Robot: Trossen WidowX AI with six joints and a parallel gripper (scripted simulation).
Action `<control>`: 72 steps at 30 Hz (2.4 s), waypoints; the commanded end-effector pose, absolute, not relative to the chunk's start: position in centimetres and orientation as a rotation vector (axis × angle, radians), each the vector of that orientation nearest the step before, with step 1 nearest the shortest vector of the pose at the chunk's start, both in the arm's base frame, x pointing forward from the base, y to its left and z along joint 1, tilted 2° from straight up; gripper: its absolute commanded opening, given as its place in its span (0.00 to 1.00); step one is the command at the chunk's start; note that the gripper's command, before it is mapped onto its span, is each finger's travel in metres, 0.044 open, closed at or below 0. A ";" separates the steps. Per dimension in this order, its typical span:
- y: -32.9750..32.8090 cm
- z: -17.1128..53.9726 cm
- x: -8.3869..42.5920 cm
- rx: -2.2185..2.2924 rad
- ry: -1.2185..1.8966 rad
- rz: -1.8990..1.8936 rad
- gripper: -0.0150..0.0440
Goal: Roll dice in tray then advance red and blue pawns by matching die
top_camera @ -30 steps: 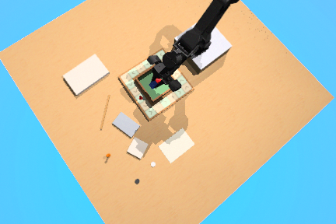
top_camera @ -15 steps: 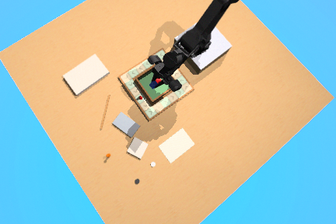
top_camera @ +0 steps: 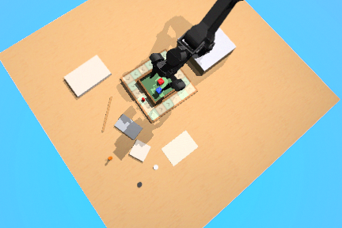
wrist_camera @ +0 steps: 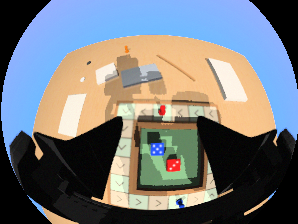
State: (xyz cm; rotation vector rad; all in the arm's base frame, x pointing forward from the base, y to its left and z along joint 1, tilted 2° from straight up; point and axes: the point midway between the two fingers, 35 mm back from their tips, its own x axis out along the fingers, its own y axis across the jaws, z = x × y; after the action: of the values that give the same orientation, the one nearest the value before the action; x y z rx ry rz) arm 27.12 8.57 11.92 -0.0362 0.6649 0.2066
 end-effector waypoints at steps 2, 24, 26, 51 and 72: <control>8.5 12.4 27.1 -0.045 0.705 0.203 1.00; 9.0 8.5 29.1 -0.122 1.425 0.182 1.00; 9.0 8.5 29.3 -0.111 1.428 0.173 0.96; 9.5 4.3 37.4 0.402 1.495 -0.319 0.59; 9.6 1.5 37.6 0.402 1.495 -0.319 0.59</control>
State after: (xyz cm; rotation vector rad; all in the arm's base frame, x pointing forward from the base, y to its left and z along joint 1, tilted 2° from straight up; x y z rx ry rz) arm 37.64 9.53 2.15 0.3965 1.4908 -0.3201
